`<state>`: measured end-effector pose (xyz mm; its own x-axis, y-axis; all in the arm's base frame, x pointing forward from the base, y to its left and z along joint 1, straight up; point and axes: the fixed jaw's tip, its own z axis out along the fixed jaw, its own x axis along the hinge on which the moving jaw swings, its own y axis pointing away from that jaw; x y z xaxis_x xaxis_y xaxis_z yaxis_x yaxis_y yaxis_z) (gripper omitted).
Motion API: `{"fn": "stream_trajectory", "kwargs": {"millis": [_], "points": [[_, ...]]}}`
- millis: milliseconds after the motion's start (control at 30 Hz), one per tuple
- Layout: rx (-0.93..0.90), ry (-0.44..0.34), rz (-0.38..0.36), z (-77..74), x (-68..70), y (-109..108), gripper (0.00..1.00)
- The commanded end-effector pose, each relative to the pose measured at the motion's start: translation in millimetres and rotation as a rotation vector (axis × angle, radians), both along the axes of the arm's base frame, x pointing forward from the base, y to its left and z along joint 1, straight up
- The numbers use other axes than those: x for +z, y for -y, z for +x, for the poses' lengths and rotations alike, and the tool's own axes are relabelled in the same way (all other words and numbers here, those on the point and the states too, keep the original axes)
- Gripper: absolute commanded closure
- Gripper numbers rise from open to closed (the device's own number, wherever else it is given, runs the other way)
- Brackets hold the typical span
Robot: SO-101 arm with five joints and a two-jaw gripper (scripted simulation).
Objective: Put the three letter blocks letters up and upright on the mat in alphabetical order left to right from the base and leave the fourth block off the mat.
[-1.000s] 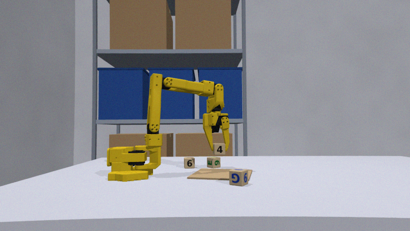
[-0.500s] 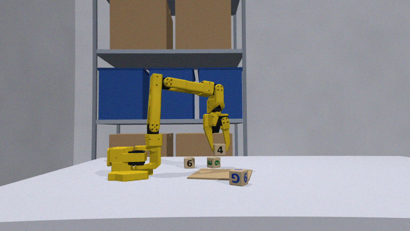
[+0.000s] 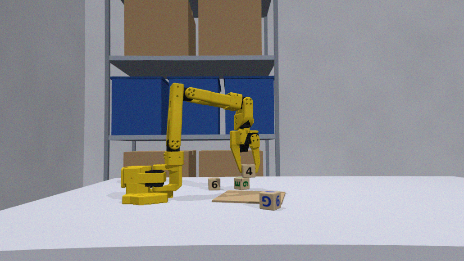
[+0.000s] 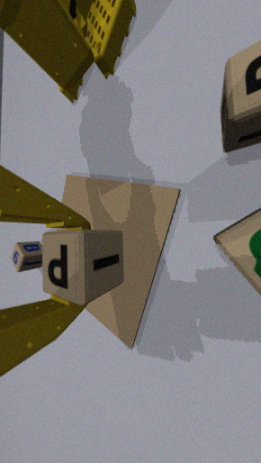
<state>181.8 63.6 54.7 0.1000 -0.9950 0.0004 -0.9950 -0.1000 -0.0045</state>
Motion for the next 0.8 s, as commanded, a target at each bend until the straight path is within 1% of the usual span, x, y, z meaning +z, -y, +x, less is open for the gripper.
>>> {"fn": "stream_trajectory", "kwargs": {"millis": [0, 400, 767], "points": [[-0.001, 0.128, 0.044, 13.8, 17.4, -3.2, 1.00], [-0.001, 0.128, 0.044, 13.8, 14.4, -3.2, 1.00], [-0.001, 0.128, 0.044, 14.1, 8.7, -3.5, 1.00]]}}
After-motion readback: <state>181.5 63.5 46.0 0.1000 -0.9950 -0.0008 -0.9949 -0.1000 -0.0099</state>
